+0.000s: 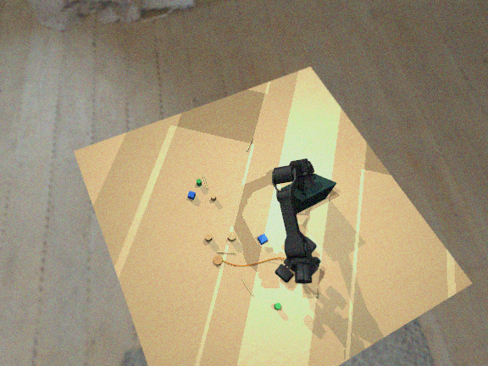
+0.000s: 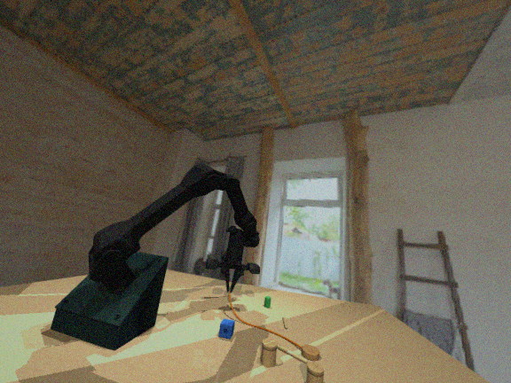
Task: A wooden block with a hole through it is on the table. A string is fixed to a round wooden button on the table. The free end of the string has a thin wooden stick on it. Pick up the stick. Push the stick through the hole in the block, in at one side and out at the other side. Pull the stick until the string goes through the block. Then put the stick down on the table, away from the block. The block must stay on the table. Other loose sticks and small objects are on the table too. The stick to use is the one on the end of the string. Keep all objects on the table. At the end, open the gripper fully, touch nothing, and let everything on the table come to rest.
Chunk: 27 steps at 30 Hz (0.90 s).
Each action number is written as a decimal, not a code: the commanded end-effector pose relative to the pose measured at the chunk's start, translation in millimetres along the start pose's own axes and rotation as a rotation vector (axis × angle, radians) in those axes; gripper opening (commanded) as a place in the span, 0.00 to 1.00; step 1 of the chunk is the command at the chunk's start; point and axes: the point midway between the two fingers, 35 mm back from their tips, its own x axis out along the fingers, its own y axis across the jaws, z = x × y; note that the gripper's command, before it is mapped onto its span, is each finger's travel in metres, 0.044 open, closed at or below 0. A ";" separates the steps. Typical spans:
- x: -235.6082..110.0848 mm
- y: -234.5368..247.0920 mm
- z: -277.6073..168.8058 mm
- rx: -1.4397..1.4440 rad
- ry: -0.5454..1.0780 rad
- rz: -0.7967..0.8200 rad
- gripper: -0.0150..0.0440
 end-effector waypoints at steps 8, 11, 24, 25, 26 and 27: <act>-2.4 -12.1 -4.3 0.423 -0.005 -0.007 0.25; -2.5 -14.5 -5.6 0.534 -0.005 -0.007 0.25; -2.8 -24.9 -11.6 1.013 -0.008 -0.007 0.25; -2.9 -25.7 -12.1 1.049 -0.009 -0.007 0.25; -2.9 -26.5 -12.6 1.086 -0.009 -0.006 0.25; -2.9 -27.3 -13.1 1.123 -0.009 -0.006 0.25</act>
